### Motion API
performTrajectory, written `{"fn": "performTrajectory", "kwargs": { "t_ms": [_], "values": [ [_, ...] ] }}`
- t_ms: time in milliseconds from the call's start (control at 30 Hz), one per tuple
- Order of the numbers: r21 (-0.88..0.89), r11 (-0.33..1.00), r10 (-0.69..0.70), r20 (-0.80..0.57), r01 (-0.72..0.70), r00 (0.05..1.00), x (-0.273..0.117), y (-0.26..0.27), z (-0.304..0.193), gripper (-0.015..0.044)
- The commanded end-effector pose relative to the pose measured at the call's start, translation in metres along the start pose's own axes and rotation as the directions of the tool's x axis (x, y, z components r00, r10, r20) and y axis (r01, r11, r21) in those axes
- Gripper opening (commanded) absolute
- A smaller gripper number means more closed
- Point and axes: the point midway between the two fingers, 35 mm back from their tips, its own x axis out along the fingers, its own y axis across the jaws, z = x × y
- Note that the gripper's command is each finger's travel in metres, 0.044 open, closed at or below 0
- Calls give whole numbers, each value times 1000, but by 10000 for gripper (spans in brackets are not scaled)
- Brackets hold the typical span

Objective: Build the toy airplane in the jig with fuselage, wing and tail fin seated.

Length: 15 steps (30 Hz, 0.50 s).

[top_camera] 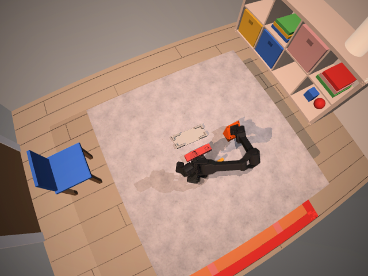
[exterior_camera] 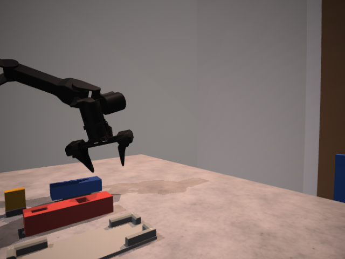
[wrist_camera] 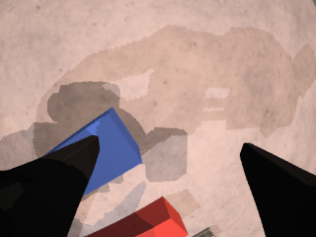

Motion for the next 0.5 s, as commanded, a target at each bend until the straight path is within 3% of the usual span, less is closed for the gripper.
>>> {"fn": "performTrajectory", "kwargs": {
  "t_ms": [0,233,467],
  "values": [
    [296,955,22,-98,8,995,-22,-4,-55,440],
    [783,620,176,-201,50,964,-71,24,-143,440],
    [815,577,195,-201,54,960,-75,28,-149,440]
  ]
}}
